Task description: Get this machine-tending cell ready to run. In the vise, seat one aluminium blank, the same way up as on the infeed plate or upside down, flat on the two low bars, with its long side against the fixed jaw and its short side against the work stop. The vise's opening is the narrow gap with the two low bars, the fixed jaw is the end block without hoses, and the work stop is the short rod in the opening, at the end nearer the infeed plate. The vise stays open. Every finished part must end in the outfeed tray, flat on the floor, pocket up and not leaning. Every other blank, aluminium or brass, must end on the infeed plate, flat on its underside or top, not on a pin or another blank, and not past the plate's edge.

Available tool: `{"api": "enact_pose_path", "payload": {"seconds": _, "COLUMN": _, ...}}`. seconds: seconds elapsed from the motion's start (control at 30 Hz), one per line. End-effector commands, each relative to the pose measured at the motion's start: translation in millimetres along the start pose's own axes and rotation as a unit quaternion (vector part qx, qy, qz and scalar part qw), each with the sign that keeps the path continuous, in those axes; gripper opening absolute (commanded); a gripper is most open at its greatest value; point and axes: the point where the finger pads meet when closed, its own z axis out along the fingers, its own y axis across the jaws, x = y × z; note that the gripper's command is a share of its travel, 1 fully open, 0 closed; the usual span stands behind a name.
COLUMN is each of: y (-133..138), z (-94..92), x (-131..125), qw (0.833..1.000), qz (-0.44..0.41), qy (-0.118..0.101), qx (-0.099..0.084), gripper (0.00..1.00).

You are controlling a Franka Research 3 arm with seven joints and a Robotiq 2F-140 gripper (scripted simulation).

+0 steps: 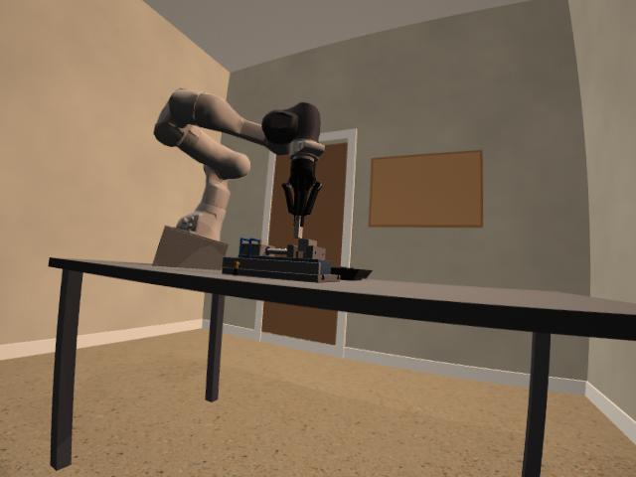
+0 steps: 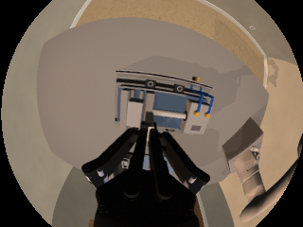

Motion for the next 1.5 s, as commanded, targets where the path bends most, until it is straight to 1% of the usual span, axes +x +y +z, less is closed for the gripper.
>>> {"api": "enact_pose_path", "payload": {"seconds": 0.0, "y": -0.6, "z": 1.2, "x": -2.2, "qw": 1.0, "qz": 0.001, "qy": 0.0, "qx": 0.0, "gripper": 0.0}}
{"api": "enact_pose_path", "payload": {"seconds": 1.47, "y": -0.7, "z": 1.2, "x": -2.7, "qw": 1.0, "qz": 0.001, "qy": 0.0, "qx": 0.0, "gripper": 0.0}}
